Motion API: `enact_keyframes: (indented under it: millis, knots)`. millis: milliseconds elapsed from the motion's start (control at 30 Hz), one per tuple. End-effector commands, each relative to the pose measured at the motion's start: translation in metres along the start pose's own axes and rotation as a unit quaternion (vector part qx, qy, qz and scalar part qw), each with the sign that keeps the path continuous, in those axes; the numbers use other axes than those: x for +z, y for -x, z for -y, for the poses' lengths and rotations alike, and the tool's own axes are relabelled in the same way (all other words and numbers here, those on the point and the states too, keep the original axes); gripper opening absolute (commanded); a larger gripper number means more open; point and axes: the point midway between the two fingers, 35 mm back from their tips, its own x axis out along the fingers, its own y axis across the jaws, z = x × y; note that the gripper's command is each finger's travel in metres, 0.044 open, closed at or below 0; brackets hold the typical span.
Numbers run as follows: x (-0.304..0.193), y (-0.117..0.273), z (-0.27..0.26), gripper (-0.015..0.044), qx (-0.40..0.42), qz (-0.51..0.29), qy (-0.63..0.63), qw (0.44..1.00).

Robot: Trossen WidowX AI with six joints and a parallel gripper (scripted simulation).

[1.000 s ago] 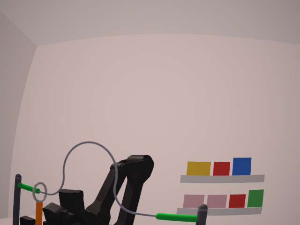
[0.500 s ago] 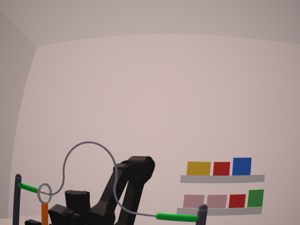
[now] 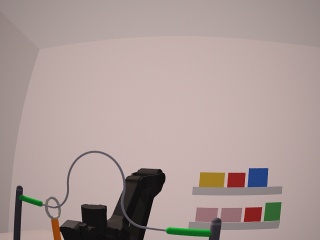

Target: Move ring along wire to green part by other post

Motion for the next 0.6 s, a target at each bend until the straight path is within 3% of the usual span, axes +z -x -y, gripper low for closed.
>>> enact_keyframes:
  millis: [0, 567]
  knots:
    - [0.001, 0.001, -0.01, -0.015, 0.004, 0.003, -0.03, 1.0]
    - [0.013, 0.011, -0.064, -0.015, 0.043, -0.03, -0.191, 0.98]
